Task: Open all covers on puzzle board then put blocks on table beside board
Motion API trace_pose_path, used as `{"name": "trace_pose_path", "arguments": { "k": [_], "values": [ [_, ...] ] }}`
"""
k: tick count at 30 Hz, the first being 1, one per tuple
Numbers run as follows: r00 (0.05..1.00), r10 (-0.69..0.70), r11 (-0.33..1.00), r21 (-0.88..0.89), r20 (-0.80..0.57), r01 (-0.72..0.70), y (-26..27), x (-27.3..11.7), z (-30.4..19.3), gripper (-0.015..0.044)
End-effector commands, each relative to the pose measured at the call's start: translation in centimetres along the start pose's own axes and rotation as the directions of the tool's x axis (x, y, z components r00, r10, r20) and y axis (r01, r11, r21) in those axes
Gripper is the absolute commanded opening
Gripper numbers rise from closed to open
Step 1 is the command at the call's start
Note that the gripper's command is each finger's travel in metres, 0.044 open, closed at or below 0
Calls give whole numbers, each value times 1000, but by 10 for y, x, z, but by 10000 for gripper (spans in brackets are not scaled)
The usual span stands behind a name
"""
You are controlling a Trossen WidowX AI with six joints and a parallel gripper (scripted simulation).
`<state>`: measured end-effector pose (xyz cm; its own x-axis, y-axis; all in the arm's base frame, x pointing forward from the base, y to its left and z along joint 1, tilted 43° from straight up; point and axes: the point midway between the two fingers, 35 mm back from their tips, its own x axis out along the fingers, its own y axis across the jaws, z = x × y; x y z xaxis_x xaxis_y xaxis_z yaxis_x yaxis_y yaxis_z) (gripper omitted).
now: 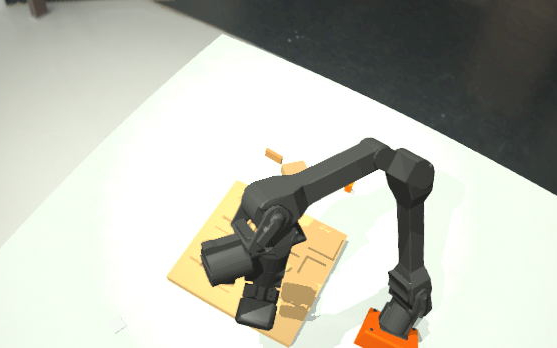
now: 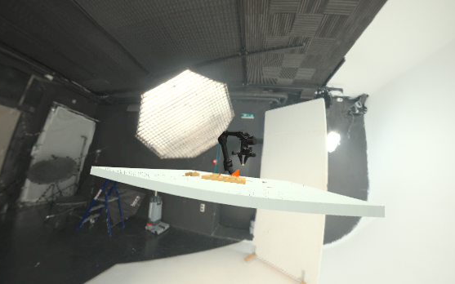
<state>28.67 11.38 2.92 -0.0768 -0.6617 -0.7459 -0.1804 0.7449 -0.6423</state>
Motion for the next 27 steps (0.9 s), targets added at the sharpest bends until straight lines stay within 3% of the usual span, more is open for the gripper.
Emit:
{"name": "trace_pose_path", "arguments": {
  "k": [1, 27],
  "values": [
    [1000, 2, 1000, 3, -5, -2, 18, 2, 6, 80],
    [1000, -1, 1000, 6, -6, 1, 106, 19, 26, 80]
  ]
}}
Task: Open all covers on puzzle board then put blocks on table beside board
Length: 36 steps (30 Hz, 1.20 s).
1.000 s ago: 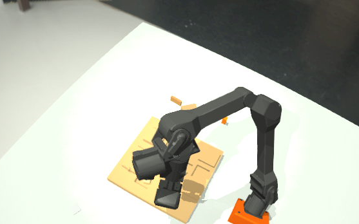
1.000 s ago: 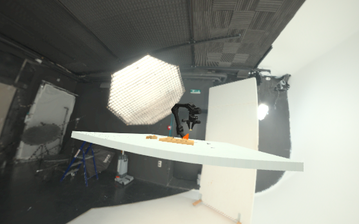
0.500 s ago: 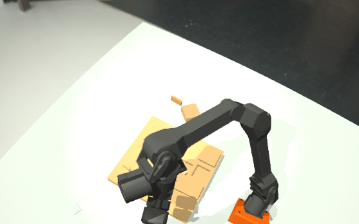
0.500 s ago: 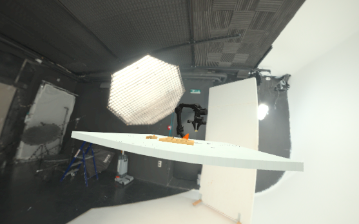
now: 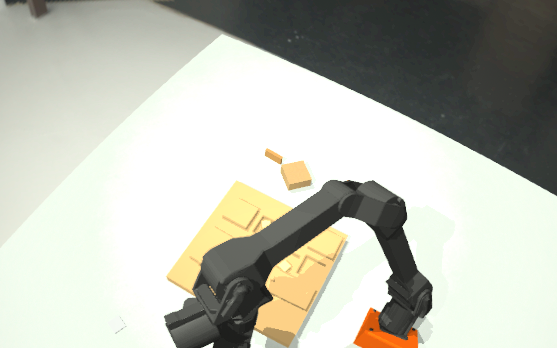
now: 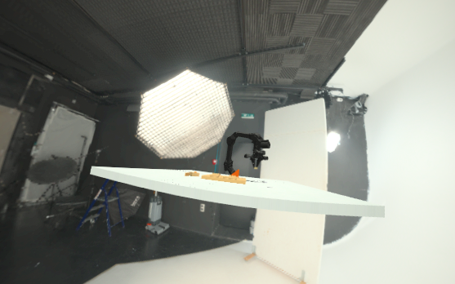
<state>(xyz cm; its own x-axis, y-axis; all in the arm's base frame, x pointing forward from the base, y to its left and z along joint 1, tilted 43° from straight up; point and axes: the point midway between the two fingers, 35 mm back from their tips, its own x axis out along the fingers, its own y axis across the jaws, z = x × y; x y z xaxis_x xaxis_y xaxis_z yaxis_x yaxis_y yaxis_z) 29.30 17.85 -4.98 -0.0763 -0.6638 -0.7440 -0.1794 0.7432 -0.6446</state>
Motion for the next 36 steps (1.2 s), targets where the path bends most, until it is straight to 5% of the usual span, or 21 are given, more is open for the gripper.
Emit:
{"name": "trace_pose_path", "arguments": {
  "k": [1, 36],
  "values": [
    [1000, 2, 1000, 5, -6, -2, 8, 4, 1, 80],
    [1000, 2, 1000, 6, -5, -2, 9, 60, 5, 80]
  ]
}}
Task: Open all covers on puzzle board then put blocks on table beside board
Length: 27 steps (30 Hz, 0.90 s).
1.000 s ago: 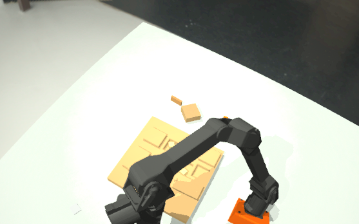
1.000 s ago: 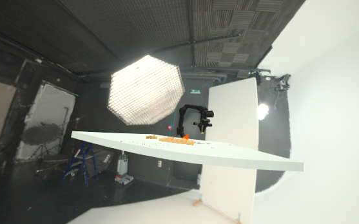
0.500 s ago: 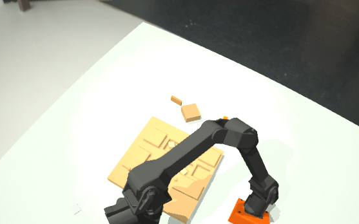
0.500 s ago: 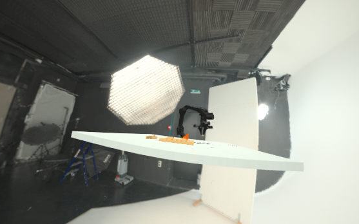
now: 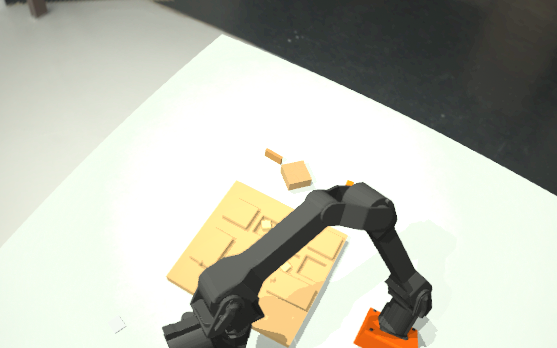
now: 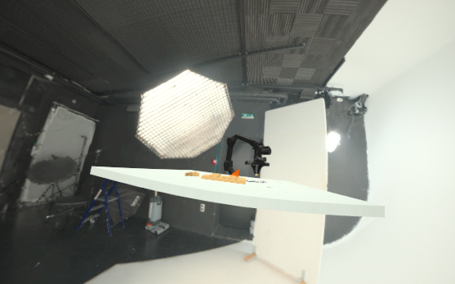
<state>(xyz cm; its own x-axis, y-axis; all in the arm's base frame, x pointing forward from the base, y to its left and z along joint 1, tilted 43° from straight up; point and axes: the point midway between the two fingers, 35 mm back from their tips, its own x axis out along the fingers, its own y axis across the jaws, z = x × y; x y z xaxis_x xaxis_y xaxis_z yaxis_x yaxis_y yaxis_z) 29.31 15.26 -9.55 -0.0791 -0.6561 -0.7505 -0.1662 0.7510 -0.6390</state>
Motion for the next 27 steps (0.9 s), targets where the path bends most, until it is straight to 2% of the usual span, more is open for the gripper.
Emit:
{"name": "trace_pose_path", "arguments": {
  "k": [1, 27],
  "values": [
    [1000, -9, 1000, -7, -4, 9, -1, 10, -1, 80],
    [1000, -11, 1000, -6, -4, 11, -3, 52, -4, 80]
  ]
}}
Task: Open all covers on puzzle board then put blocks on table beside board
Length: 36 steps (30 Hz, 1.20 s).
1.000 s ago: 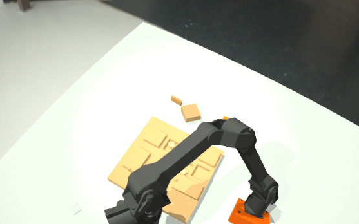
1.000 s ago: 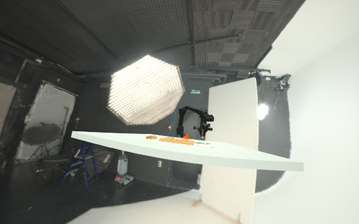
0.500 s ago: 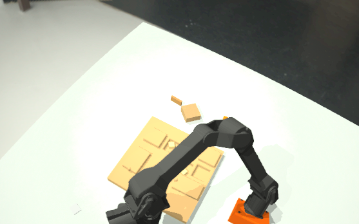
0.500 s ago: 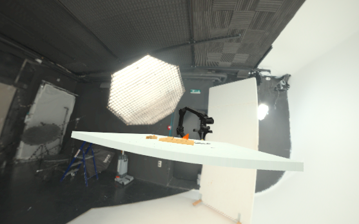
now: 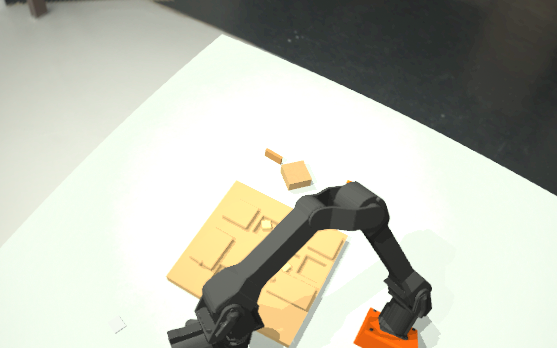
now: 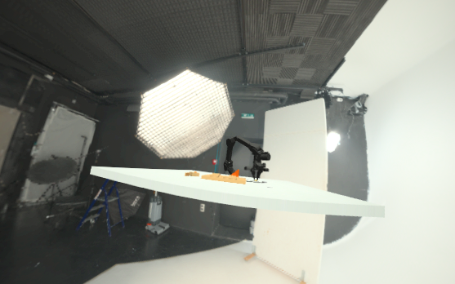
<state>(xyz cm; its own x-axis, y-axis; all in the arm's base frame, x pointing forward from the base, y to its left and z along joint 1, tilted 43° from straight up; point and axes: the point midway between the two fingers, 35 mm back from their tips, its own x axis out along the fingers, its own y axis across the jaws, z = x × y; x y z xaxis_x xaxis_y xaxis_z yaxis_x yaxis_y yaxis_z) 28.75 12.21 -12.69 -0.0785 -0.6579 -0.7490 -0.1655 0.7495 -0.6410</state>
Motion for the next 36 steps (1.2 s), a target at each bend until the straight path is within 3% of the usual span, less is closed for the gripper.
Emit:
{"name": "trace_pose_path", "arguments": {
  "k": [1, 9, 23, 36],
  "values": [
    [1000, -9, 1000, -7, -4, 9, -1, 10, -2, 80],
    [1000, -10, 1000, -7, -5, 9, -2, 15, -3, 80],
    [1000, -2, 1000, 0, -4, 2, -1, 10, -2, 440],
    [1000, -4, 1000, -5, -4, 4, 0, -30, 0, 440]
  ]
}}
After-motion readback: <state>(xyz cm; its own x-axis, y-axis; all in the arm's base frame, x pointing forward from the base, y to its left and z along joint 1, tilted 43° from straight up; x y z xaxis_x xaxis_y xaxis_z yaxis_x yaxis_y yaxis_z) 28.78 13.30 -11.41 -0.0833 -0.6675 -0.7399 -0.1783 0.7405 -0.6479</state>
